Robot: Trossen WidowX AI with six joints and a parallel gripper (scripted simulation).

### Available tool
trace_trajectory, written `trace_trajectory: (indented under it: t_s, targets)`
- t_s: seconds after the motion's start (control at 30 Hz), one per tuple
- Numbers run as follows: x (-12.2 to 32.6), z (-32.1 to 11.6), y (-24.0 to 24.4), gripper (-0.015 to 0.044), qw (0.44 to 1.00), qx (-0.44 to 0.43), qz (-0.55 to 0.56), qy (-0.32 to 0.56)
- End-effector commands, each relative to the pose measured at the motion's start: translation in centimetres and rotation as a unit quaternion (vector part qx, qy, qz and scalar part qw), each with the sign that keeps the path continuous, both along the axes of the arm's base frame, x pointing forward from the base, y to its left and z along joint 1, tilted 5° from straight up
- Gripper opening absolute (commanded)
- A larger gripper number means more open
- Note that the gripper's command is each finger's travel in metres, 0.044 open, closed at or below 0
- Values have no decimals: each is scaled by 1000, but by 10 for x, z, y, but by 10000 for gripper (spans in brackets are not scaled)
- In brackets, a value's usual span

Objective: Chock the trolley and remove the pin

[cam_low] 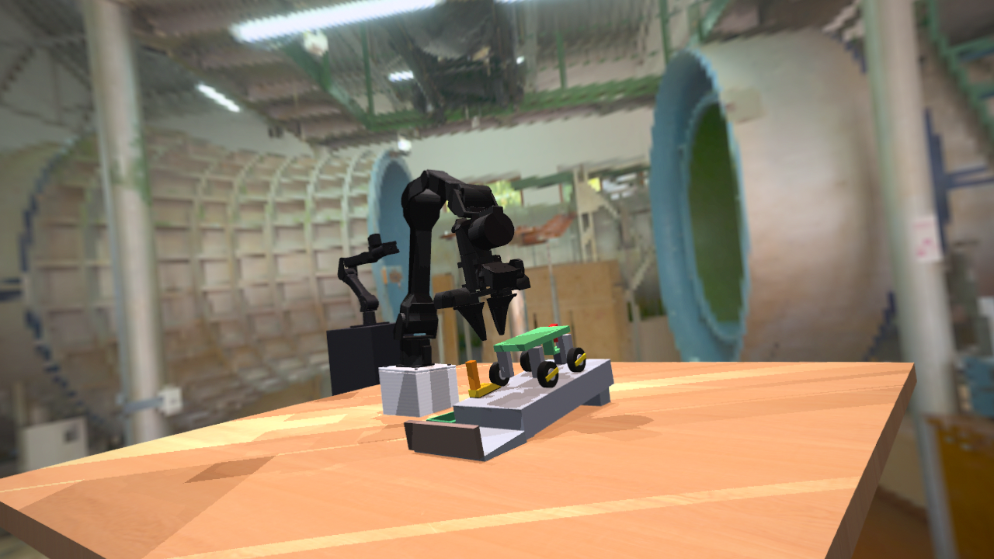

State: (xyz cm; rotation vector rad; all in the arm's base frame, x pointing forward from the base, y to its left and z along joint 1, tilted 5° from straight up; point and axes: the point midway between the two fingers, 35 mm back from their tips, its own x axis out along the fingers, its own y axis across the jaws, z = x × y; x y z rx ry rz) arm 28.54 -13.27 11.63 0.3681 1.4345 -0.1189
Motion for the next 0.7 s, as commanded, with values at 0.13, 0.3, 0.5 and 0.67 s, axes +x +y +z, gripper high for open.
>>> trace_trajectory:
  t_s: [0.13, 0.3, 0.5, 0.67]
  targets:
    - [15, 11, 34, 190, 989, 43, -142, 15]
    - [21, 16, 54, 190, 970, 69, -229, 32]
    - [27, 22, 79, 190, 937, 99, -331, 57]
    - [31, 27, 100, 190, 900, 121, -411, 81]
